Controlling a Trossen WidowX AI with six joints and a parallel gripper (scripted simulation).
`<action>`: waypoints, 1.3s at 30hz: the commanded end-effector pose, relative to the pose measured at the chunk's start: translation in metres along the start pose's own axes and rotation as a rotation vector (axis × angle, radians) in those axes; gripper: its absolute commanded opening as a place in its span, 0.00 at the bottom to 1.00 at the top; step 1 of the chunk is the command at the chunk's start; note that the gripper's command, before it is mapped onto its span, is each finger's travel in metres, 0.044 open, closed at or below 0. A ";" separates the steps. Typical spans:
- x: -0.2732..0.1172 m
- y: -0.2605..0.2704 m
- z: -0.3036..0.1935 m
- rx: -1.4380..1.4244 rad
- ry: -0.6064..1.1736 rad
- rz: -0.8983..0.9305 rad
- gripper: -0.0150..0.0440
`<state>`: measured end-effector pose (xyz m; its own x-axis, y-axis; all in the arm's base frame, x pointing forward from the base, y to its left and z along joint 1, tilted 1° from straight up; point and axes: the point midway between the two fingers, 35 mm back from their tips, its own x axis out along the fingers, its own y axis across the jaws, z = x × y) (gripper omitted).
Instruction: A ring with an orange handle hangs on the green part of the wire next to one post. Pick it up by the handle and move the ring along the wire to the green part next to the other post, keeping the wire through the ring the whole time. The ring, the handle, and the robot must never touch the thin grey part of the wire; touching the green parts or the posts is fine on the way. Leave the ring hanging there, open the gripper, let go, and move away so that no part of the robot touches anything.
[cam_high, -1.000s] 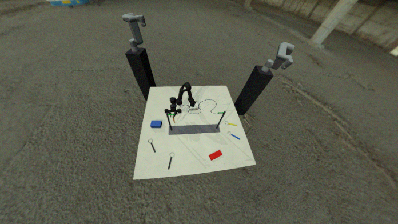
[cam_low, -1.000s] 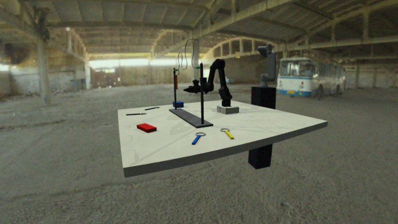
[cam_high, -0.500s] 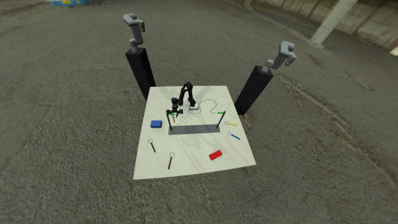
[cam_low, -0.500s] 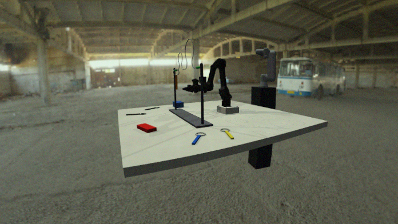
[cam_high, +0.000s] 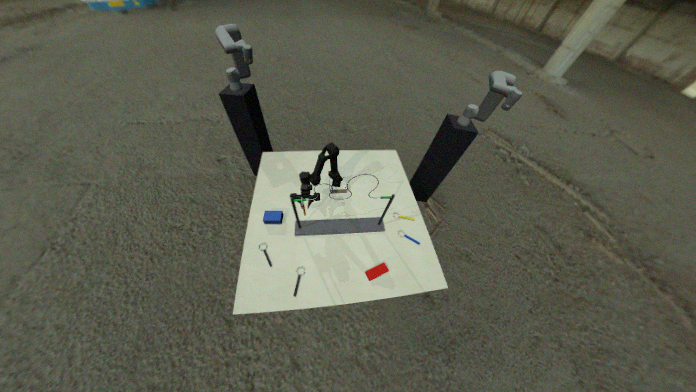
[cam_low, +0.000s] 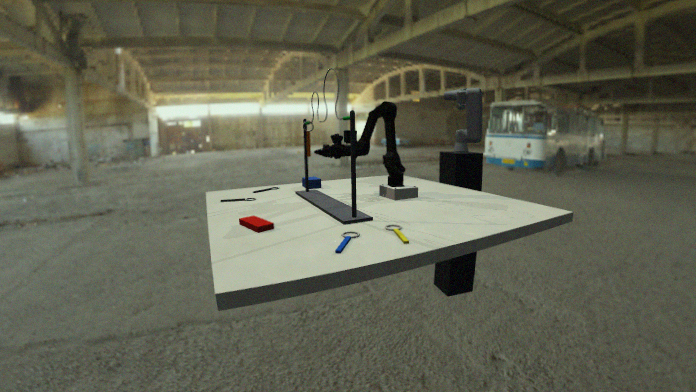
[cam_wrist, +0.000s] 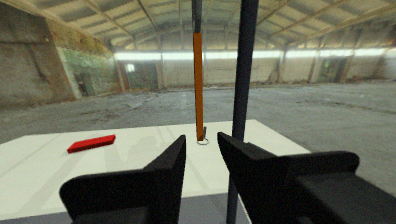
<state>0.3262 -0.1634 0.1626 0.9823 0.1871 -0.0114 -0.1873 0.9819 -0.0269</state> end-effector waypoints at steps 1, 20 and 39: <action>0.006 -0.002 0.000 0.004 0.000 -0.004 0.53; 0.036 -0.003 0.001 0.004 -0.003 -0.004 0.53; 0.065 0.000 0.002 0.005 -0.007 -0.004 0.53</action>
<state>0.3860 -0.1511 0.1635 0.9822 0.1877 -0.0053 -0.1877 0.9819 -0.0266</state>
